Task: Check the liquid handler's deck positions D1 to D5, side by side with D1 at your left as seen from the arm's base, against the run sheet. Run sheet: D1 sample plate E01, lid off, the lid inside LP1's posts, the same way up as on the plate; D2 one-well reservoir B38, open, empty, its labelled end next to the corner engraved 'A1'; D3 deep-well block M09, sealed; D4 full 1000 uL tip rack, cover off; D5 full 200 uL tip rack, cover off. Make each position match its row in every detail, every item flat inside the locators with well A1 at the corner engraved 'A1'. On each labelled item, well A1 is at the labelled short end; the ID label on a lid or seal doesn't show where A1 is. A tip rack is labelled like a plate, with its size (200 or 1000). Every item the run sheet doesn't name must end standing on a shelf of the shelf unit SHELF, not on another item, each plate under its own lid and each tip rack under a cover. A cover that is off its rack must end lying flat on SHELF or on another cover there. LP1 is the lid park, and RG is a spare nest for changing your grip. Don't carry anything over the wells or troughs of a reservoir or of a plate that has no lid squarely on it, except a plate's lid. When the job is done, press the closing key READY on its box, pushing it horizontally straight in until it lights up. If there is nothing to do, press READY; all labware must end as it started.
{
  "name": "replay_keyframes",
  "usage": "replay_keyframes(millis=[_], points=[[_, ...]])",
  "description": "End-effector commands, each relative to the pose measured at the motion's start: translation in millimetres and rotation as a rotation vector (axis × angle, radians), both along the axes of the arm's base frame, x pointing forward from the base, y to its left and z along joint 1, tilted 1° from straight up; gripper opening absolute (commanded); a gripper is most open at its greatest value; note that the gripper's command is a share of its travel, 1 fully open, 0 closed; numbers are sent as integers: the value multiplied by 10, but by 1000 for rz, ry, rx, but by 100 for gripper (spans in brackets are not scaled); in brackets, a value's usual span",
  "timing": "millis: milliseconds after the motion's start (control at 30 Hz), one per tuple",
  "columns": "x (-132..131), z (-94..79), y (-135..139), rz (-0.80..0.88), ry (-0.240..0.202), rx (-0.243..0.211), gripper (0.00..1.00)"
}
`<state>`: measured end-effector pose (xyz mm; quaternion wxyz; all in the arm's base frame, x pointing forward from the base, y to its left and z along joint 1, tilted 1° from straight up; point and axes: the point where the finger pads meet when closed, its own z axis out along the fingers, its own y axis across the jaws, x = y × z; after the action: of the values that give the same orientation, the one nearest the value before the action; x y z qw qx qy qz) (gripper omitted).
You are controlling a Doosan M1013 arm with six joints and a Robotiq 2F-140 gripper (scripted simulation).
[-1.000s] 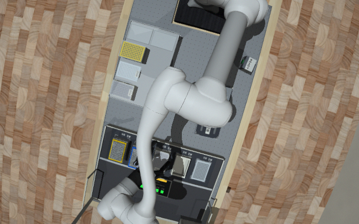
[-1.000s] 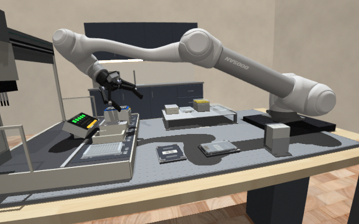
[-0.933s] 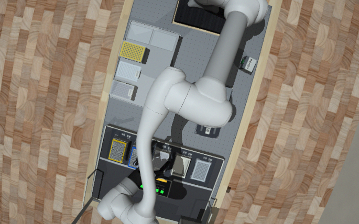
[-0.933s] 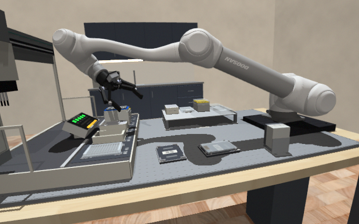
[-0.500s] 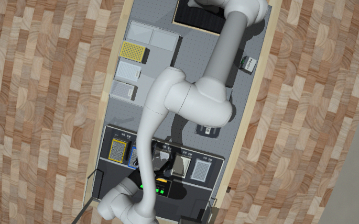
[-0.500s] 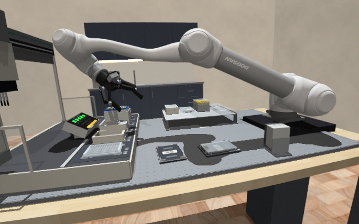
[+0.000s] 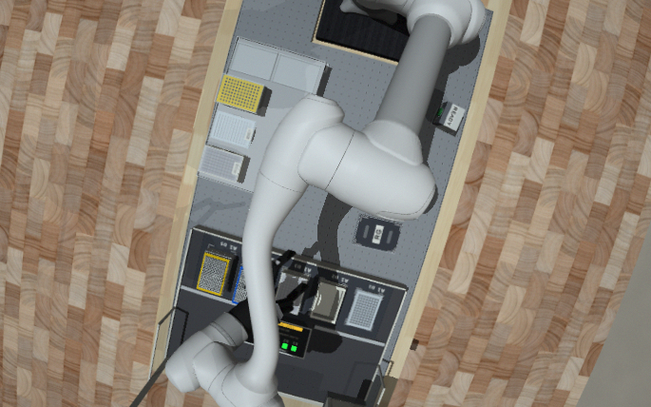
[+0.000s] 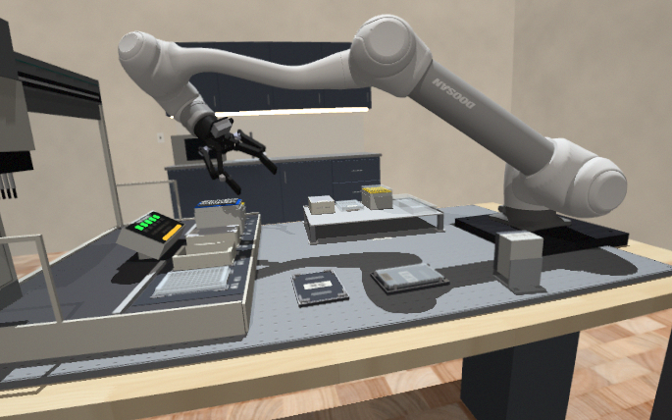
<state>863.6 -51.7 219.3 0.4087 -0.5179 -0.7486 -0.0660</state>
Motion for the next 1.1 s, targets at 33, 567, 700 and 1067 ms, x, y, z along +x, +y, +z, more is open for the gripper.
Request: replay_keyframes(millis=[33,567,700,1067], points=[[-144,243,15,-101,1,-44,79],[-479,711,42,-348,27,-173,79],[-480,709,51,-382,31,-193,79],[-487,698,35,-574,51,-302,79]])
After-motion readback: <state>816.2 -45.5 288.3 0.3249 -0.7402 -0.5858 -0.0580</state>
